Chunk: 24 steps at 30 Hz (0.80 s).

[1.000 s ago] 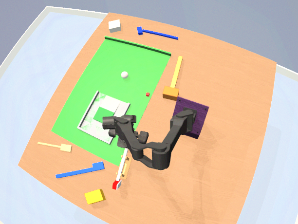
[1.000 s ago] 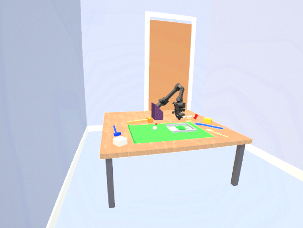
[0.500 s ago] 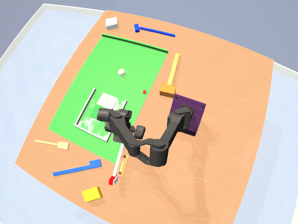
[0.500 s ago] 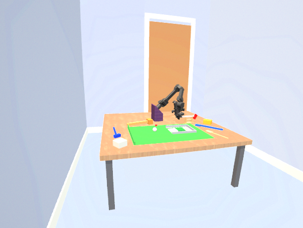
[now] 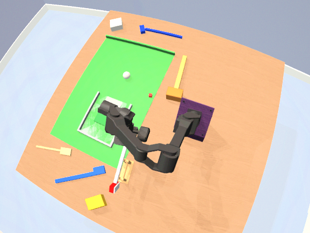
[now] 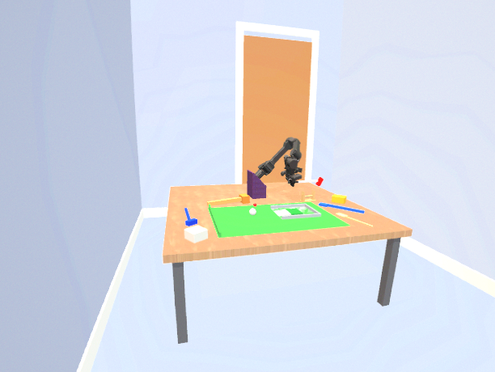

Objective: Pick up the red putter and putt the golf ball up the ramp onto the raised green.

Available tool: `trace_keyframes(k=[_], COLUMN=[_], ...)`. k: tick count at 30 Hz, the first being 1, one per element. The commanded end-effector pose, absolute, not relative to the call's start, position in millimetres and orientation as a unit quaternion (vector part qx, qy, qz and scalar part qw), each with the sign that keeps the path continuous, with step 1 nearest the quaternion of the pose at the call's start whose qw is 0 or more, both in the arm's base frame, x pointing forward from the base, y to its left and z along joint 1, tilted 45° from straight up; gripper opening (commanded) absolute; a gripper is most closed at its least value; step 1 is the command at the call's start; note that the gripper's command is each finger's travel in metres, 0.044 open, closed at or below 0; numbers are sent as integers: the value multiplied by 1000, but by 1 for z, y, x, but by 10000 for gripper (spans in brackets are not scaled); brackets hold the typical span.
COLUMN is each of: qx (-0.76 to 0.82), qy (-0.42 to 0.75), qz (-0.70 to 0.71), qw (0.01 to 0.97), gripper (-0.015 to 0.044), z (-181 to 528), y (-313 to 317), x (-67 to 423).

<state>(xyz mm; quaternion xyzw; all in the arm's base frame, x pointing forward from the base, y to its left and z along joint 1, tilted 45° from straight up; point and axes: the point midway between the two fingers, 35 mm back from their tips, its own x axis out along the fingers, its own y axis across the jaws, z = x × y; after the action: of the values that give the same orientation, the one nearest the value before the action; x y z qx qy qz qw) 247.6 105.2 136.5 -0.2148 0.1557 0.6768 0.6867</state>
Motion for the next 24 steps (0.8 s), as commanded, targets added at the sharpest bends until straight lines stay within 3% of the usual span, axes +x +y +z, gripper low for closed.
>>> trace_keyframes(k=[1, 24], qx=[-216, -102], qy=[144, 376], qz=[674, 574], qw=[692, 720], gripper=[0, 0], z=[149, 87], y=[100, 6], x=[248, 303])
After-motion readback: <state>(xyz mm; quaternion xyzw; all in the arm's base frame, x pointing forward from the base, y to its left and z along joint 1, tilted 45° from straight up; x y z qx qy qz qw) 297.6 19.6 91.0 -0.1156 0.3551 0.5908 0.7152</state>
